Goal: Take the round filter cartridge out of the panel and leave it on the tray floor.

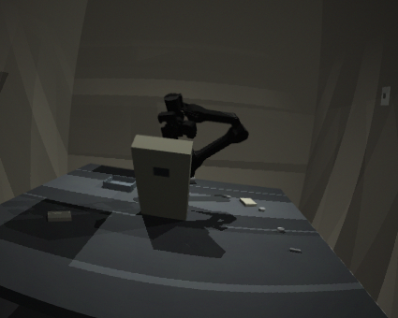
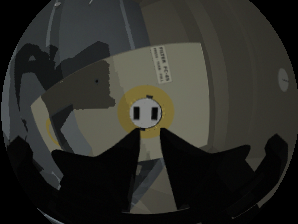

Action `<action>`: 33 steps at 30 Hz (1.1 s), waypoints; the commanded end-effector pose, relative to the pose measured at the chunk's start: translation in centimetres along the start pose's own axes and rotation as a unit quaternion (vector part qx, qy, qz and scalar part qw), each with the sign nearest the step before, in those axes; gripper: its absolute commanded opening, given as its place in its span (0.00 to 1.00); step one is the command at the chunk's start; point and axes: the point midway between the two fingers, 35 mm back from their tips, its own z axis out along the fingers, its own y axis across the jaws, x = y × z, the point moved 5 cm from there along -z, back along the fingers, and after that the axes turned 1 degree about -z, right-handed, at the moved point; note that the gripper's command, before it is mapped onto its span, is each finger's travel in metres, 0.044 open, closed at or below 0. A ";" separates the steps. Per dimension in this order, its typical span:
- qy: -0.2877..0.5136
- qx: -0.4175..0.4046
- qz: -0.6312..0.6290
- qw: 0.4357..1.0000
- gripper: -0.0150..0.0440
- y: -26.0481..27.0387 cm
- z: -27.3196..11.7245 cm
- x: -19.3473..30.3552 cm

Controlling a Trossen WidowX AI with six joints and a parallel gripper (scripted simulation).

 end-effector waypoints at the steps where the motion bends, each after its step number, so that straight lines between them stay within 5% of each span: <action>1: 0.003 -0.004 0.008 1.000 0.41 0.3 0.7 0.4; 33: -0.002 0.001 0.009 1.000 0.41 0.5 4.5 0.2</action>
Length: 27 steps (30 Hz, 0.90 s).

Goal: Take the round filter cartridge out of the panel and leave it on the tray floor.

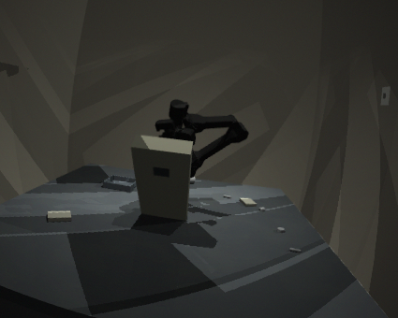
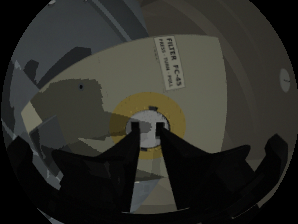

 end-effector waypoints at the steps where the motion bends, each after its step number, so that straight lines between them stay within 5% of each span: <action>1: 0.003 -0.002 0.007 1.000 0.41 0.4 0.1 0.4; 27: 0.003 -0.002 0.007 1.000 0.41 0.2 0.1 0.3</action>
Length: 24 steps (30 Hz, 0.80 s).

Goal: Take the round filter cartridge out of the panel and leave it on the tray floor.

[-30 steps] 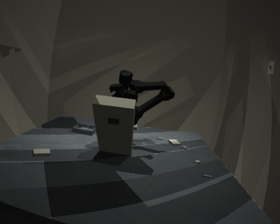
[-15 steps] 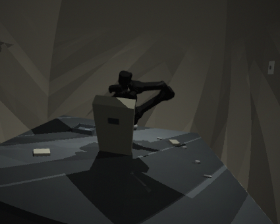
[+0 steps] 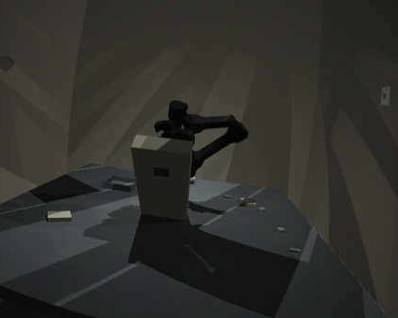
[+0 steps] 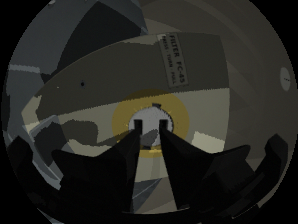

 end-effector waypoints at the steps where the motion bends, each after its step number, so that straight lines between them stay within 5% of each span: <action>1: 0.002 0.000 0.003 1.000 0.41 -0.1 0.0 0.0; 24: 0.002 0.000 0.003 1.000 0.41 -0.1 0.3 0.1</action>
